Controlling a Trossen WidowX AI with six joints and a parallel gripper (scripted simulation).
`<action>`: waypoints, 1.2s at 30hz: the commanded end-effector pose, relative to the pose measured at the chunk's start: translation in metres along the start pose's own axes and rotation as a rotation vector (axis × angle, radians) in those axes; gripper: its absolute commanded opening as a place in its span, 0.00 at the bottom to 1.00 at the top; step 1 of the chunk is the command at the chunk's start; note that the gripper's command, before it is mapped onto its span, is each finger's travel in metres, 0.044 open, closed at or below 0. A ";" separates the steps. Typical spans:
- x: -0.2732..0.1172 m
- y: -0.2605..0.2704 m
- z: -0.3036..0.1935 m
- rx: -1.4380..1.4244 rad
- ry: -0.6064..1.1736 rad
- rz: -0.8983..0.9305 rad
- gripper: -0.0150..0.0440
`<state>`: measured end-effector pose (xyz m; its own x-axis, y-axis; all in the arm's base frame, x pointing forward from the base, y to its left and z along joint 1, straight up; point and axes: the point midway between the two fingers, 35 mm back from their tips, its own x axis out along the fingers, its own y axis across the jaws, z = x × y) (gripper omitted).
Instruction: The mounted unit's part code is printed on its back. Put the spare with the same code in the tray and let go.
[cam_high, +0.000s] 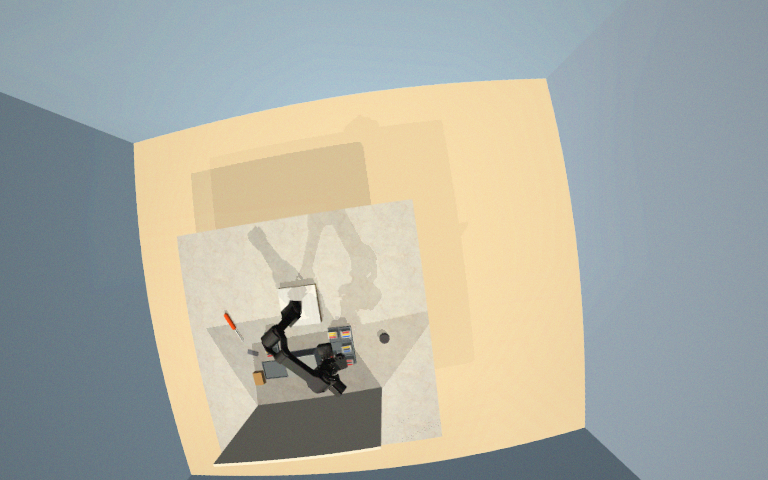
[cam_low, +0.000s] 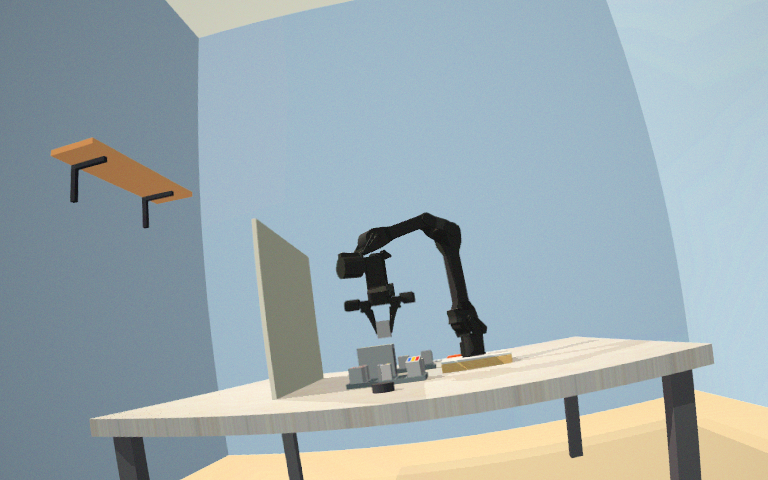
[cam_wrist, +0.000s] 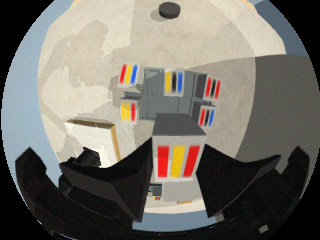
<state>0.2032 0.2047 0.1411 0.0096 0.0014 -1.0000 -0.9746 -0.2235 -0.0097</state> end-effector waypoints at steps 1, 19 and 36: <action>-0.025 0.002 -0.002 -0.003 -0.009 -0.007 0.25; -0.042 -0.030 -0.040 0.029 -0.010 -0.018 0.25; -0.045 -0.076 -0.128 0.052 0.041 -0.037 0.25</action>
<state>0.2933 0.1134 0.1847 0.0498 -0.0269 -0.9984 -0.9849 -0.1675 -0.0446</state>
